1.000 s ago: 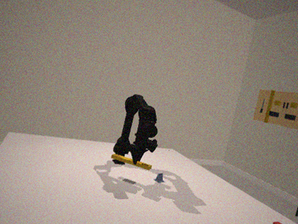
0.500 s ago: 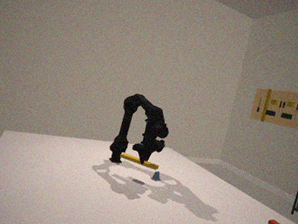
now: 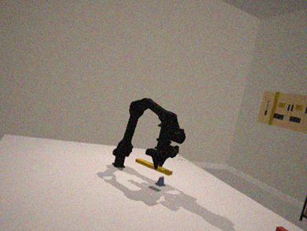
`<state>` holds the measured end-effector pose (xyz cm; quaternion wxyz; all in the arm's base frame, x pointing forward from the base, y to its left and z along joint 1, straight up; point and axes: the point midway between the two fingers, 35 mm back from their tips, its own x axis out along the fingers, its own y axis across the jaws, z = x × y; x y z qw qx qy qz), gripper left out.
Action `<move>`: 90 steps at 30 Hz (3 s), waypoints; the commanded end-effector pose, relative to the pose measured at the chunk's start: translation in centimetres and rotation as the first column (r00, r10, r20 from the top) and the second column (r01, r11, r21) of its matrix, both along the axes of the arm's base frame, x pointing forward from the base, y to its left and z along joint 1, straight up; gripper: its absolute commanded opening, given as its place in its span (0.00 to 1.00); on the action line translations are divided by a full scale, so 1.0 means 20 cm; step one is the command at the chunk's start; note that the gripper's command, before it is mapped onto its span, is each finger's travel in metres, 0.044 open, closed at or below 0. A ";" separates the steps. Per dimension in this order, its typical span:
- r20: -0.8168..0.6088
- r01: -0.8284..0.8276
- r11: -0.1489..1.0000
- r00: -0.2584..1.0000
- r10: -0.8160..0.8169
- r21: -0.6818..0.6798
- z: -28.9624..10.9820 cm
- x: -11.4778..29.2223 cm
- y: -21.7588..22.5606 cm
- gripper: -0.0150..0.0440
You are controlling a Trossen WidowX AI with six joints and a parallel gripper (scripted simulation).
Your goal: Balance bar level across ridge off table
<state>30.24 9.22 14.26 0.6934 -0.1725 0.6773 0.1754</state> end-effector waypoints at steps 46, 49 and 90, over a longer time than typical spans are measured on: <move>0.000 0.183 0.983 0.983 -0.183 0.008 -0.21 -0.07 0.34 0.25; 0.000 0.183 0.983 0.983 -0.183 0.008 -0.21 -0.07 0.34 0.25; 0.000 0.183 0.983 0.983 -0.183 0.008 -0.22 -0.07 0.34 0.25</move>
